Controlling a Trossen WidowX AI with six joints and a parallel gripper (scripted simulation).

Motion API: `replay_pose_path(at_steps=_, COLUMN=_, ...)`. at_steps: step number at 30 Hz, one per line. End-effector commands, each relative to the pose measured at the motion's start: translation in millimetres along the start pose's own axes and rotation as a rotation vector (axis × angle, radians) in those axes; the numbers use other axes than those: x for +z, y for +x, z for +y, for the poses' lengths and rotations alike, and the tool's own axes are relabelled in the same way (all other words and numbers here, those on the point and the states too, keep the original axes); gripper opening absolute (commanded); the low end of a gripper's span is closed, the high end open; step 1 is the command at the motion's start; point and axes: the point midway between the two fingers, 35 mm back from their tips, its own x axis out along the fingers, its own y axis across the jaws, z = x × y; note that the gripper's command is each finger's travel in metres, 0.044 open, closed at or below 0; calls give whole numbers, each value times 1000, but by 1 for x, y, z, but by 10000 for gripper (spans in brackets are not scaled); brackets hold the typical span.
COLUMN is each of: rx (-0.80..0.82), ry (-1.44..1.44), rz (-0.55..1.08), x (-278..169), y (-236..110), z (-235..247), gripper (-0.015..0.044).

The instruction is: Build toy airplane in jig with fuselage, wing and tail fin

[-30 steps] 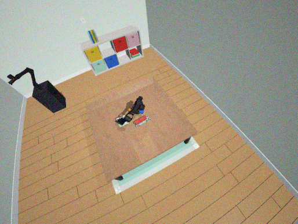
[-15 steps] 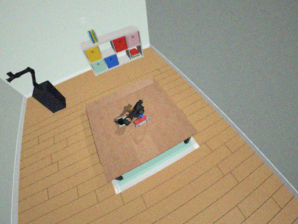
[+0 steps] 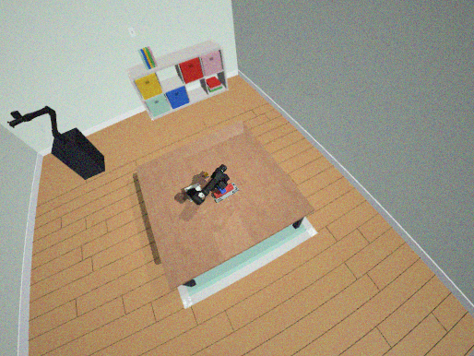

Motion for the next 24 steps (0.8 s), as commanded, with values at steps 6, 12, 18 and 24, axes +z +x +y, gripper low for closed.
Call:
replay_pose_path(at_steps=6, rx=5, ry=59, rz=-7, x=6, y=2, z=-6, gripper=105)
replay_pose_path(at_steps=12, rx=5, ry=59, rz=-7, x=6, y=2, z=-6, gripper=195)
replay_pose_path(at_steps=18, rx=5, ry=59, rz=-7, x=6, y=2, z=-6, gripper=195)
replay_pose_path(at_steps=24, rx=5, ry=59, rz=-7, x=7, y=5, z=-5, gripper=195)
